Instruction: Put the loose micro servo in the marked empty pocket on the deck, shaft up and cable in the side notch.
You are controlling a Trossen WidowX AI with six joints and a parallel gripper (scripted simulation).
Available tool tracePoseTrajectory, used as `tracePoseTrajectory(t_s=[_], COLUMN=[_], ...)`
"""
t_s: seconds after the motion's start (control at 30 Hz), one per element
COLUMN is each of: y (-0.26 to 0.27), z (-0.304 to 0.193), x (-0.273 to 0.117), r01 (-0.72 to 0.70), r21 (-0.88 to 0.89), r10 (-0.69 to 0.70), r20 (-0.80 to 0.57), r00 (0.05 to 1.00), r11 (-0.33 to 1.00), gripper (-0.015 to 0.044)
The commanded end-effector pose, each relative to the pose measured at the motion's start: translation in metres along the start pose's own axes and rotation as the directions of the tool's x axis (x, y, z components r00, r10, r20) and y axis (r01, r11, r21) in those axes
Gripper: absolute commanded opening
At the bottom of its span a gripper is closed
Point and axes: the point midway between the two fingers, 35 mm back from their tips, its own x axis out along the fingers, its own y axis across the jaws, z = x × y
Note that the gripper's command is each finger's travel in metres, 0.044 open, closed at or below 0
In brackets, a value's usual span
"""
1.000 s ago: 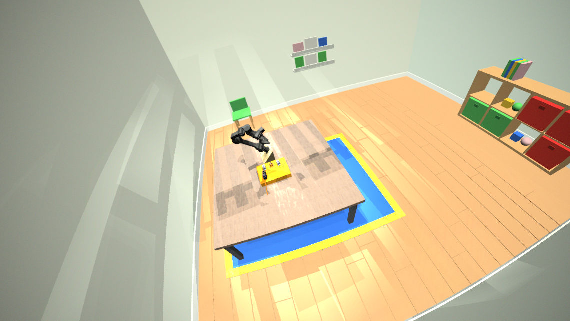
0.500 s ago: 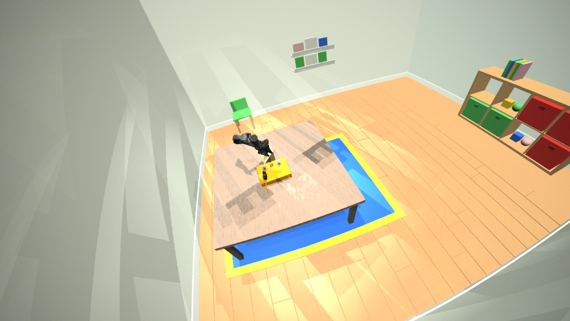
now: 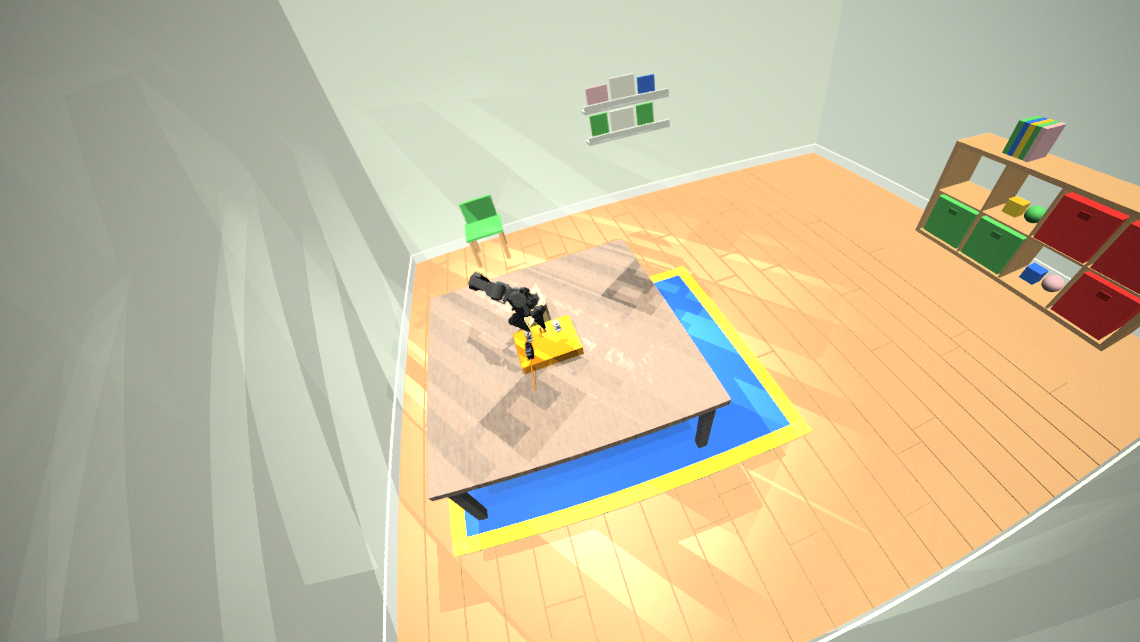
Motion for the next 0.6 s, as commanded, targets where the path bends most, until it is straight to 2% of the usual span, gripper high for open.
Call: tracePoseTrajectory(t_s=[0.0, 0.3, 0.57], y=[0.019, 0.065, 0.103], z=[-0.003, -0.007, -0.008], x=[0.017, 0.045, 0.062], r01=[-0.098, -0.261, -0.338], r21=[-0.097, -0.307, -0.481], r10=[0.100, 0.293, 0.436], r20=[0.017, 0.062, 0.105], r00=[0.995, 0.954, 0.894], r11=[0.990, 0.915, 0.809], gripper=[0.0440, 0.0440, 0.0440])
